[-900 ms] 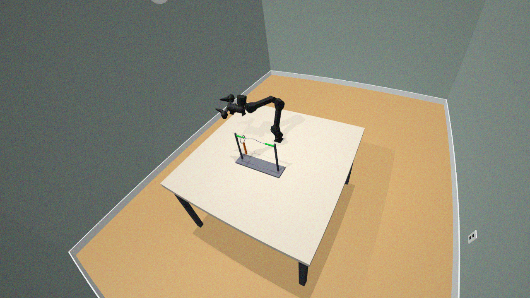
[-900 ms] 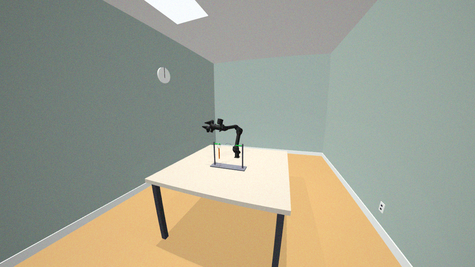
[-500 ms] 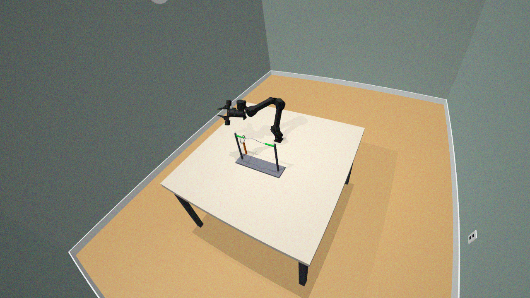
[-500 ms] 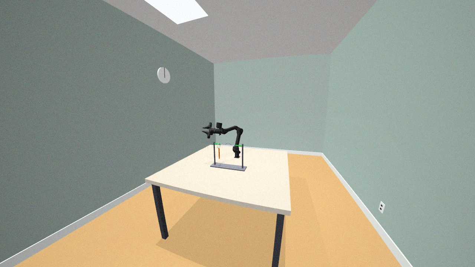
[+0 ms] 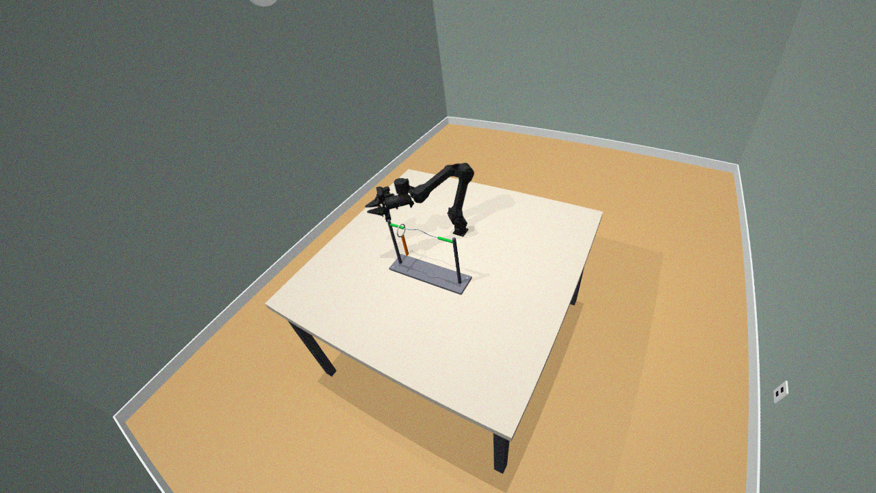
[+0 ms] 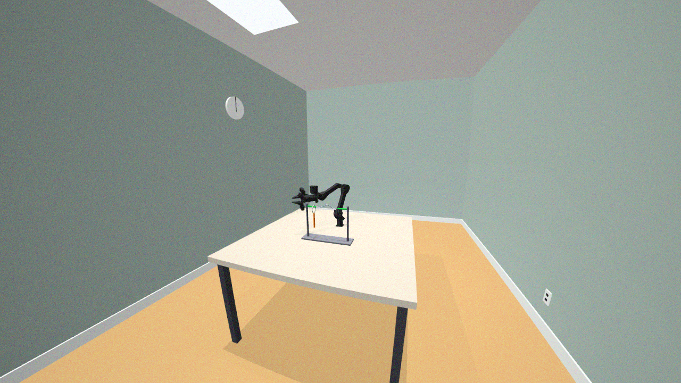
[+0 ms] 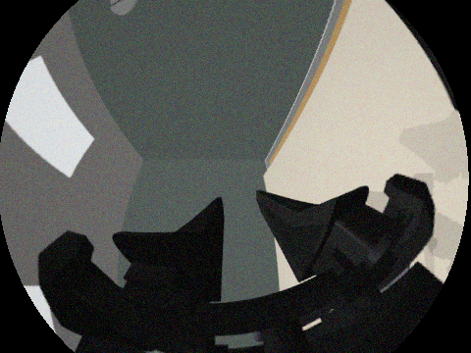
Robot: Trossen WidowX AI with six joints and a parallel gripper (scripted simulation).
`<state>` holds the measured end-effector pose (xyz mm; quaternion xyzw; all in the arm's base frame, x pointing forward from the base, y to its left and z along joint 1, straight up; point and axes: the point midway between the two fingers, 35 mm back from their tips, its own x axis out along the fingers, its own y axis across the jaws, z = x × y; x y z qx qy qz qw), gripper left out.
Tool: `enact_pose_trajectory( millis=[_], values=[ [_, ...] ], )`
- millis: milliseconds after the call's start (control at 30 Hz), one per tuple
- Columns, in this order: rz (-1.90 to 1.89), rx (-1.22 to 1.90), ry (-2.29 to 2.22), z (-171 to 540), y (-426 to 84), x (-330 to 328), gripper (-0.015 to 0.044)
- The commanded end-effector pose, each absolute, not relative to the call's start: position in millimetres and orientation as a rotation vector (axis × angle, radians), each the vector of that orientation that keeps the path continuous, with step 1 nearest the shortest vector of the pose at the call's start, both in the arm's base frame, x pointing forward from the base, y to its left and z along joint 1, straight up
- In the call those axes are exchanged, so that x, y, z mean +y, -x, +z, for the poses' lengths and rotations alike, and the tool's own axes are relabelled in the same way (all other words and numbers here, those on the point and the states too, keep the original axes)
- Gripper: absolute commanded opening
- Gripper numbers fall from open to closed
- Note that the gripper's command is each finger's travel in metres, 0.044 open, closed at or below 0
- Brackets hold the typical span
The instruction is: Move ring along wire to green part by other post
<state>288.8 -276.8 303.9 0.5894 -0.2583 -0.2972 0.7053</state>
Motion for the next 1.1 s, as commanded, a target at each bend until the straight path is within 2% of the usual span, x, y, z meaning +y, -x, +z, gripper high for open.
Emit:
enact_pose_trajectory(
  millis=[0, 500, 900, 1067],
  values=[
    [-0.6, -0.217, -0.971, 240, -280, -249, 0.016],
    [-0.301, 0.166, -0.428, 145, -247, -181, 0.016],
    [0.013, 0.225, -0.029, 91, -212, -108, 0.016],
    [0.029, 0.222, -0.009, 89, -210, -104, 0.016]
  ],
)
